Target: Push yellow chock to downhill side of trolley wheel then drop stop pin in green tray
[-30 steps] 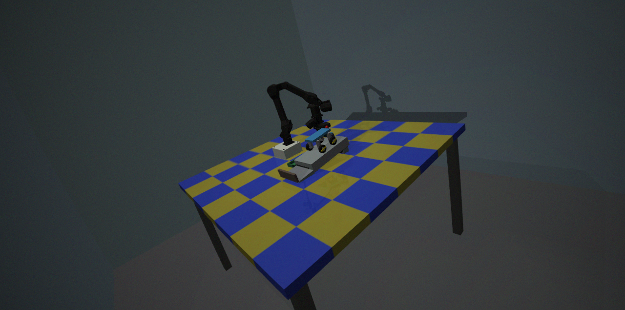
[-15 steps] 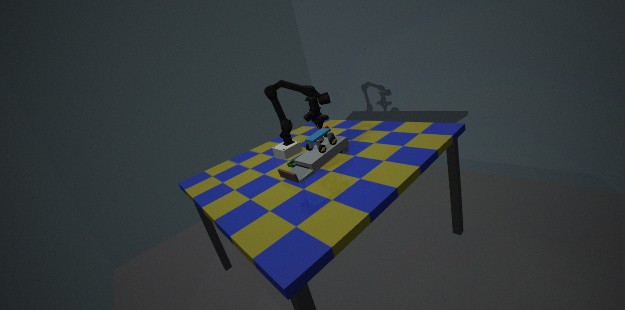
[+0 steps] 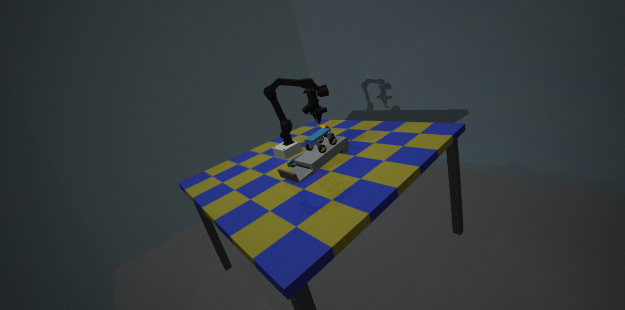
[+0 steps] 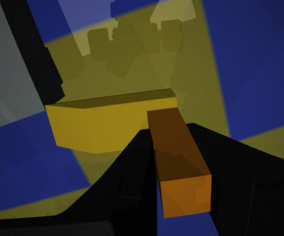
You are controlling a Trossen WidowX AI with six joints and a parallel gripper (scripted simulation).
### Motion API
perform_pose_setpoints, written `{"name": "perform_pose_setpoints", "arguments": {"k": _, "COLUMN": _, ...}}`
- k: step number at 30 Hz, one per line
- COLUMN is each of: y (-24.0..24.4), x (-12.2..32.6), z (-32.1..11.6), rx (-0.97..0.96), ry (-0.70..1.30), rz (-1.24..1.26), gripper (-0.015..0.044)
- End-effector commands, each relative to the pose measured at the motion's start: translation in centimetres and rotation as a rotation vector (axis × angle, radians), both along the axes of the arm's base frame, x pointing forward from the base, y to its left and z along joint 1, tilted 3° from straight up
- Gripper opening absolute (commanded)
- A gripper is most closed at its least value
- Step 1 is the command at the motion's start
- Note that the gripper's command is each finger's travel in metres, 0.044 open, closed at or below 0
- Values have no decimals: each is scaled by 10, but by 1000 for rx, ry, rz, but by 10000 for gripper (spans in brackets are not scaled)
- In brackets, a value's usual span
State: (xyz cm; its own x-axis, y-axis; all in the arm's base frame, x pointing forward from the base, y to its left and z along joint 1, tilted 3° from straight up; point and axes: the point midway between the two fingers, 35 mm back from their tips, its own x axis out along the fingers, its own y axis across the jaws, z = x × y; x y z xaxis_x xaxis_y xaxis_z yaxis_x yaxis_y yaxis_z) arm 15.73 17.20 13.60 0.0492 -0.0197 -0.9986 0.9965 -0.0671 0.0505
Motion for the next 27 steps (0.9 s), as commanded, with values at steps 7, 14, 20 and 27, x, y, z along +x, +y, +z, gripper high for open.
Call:
{"name": "perform_pose_setpoints", "arguments": {"k": 7, "y": 2, "x": 0, "z": 13, "rx": 4, "ry": 0, "rz": 4, "gripper": 0}}
{"name": "perform_pose_setpoints", "arguments": {"k": 14, "y": 2, "x": 0, "z": 13, "rx": -6, "ry": 3, "rz": 211, "gripper": 0}}
{"name": "perform_pose_setpoints", "arguments": {"k": 20, "y": 2, "x": 0, "z": 13, "rx": -17, "ry": 6, "rz": 415, "gripper": 0}}
{"name": "perform_pose_setpoints", "arguments": {"k": 27, "y": 2, "x": 0, "z": 13, "rx": -29, "ry": 10, "rz": 652, "gripper": 0}}
